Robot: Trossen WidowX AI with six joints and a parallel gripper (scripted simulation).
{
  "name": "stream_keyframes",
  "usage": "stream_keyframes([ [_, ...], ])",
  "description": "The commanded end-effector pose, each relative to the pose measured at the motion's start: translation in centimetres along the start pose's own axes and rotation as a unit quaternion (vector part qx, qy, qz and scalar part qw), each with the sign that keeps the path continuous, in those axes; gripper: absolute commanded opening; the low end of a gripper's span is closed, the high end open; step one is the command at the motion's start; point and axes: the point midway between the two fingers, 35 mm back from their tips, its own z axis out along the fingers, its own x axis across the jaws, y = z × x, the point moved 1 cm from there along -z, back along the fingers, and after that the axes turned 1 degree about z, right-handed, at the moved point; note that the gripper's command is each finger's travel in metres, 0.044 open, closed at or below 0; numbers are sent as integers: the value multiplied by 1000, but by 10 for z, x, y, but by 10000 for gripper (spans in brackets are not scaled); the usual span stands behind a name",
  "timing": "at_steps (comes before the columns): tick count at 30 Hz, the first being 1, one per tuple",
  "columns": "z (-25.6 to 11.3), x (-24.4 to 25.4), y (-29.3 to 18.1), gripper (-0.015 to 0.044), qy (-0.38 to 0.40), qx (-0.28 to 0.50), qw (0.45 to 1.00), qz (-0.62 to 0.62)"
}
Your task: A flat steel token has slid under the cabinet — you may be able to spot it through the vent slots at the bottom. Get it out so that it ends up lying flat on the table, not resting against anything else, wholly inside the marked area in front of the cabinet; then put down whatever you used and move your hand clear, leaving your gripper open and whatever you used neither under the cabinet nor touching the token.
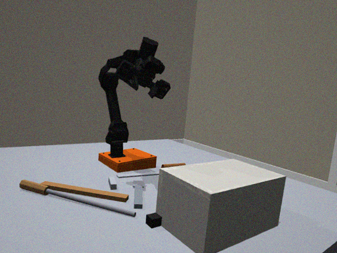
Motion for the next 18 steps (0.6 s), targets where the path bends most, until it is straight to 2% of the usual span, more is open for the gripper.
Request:
stream_keyframes([
  [1, 8, 36, -9, 270, 52, 23, 997, -55],
  [18, 3, 159, -57, 270, 221, 95, 939, -245],
])
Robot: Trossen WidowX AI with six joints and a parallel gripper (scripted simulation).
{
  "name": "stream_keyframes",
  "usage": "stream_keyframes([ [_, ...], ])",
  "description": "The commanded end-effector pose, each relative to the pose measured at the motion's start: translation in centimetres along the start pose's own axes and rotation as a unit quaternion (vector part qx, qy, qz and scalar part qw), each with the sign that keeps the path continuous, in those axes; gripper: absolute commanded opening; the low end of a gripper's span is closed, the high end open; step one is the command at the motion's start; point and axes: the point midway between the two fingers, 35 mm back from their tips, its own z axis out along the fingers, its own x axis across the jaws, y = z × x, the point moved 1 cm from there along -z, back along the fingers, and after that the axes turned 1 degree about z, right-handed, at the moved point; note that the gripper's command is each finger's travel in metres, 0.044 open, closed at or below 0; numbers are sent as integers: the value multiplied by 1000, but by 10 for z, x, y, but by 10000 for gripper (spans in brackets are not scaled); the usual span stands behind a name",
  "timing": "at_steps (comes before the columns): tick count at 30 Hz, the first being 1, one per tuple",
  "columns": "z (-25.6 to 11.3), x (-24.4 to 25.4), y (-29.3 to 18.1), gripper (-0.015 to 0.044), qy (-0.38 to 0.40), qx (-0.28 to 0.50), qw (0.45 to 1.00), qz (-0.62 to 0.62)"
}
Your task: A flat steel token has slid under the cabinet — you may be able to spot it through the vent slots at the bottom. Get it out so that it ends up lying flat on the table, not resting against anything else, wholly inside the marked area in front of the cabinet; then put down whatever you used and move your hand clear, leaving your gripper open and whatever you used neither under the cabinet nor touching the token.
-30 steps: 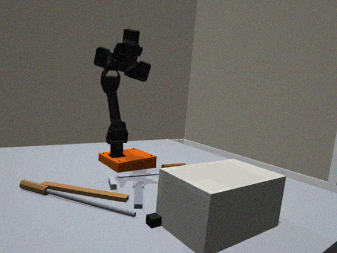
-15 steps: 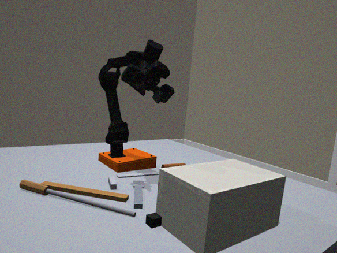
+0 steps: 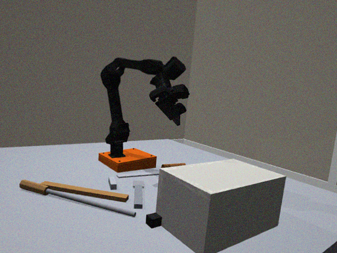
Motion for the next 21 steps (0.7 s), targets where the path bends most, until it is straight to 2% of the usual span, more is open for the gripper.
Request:
stream_keyframes([
  [1, 10, 35, -5, 270, 48, 24, 997, -53],
  [11, 21, 111, -16, 270, 149, 68, 970, -177],
  [21, 19, 184, -42, 270, 242, 116, 915, -301],
])
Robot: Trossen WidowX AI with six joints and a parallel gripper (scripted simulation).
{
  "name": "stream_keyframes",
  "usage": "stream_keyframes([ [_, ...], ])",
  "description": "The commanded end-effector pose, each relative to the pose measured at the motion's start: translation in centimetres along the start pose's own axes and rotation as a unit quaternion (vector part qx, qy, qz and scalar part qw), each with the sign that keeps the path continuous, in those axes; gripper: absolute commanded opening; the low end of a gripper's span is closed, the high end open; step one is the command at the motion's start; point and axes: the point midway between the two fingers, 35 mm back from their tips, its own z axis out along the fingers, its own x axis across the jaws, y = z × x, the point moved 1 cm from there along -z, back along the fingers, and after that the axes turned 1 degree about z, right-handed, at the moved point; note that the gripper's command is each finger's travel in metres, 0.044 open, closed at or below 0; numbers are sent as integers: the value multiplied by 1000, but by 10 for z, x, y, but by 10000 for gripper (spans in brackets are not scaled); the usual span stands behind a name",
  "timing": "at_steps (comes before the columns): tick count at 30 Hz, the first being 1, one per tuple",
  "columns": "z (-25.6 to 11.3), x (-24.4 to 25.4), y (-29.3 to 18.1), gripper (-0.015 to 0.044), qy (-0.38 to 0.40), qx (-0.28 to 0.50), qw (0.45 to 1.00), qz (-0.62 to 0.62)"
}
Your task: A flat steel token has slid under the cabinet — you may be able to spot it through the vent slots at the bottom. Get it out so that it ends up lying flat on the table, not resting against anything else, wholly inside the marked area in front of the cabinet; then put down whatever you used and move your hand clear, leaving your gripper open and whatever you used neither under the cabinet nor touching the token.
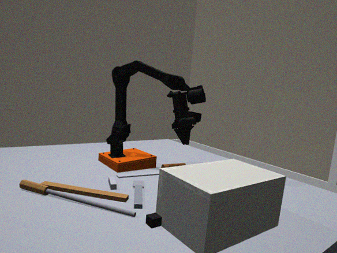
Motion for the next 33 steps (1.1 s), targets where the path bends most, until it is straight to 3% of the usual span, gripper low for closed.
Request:
stream_keyframes([
  [1, 13, 33, 3, 270, 46, 26, 997, -58],
  [10, 30, 91, 2, 270, 122, 75, 976, -161],
  [18, 32, 92, 1, 270, 124, 76, 976, -163],
  [26, 68, 101, -7, 270, 124, 77, 976, -163],
  [33, 68, 101, -8, 270, 124, 77, 976, -163],
])
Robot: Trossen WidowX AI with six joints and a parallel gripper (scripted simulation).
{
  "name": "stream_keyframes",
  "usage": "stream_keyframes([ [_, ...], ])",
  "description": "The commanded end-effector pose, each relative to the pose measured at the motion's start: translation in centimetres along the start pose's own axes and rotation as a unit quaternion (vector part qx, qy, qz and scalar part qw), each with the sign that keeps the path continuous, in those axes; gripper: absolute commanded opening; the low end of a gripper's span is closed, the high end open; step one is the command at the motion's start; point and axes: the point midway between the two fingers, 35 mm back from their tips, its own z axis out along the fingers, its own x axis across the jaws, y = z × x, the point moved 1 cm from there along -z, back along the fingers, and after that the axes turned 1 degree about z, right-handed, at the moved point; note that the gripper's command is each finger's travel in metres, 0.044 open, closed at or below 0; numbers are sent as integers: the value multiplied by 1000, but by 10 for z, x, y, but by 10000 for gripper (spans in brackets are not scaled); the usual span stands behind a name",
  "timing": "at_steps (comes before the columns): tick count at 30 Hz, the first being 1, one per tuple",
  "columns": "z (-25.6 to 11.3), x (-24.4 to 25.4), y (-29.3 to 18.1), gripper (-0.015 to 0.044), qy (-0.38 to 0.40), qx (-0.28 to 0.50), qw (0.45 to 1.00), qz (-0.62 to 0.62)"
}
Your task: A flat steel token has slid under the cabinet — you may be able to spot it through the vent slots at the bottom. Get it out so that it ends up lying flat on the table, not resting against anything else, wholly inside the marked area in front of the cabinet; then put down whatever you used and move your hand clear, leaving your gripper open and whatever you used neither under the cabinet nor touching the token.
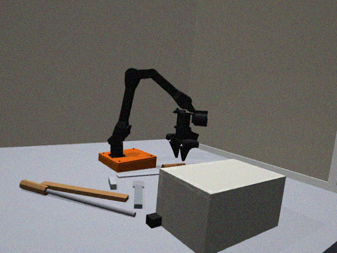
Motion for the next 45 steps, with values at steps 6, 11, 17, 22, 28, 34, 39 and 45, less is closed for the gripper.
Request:
stream_keyframes([
  [6, 5, 2, -1, 270, 4, 0, 1000, -2],
  [11, 11, 2, -1, 270, 4, 0, 1000, -2],
  [17, 21, 1, -1, 270, 4, 0, 1000, -2],
  [22, 29, 1, -1, 270, 4, 0, 1000, -2],
  [28, 39, 2, -1, 270, 4, 0, 1000, -2],
  [34, 49, 2, -2, 270, 4, 0, 1000, -2],
  [39, 54, 3, -2, 270, 4, 0, 1000, -2],
  [45, 51, 1, 0, 244, 0, -1, 1000, 0],
])
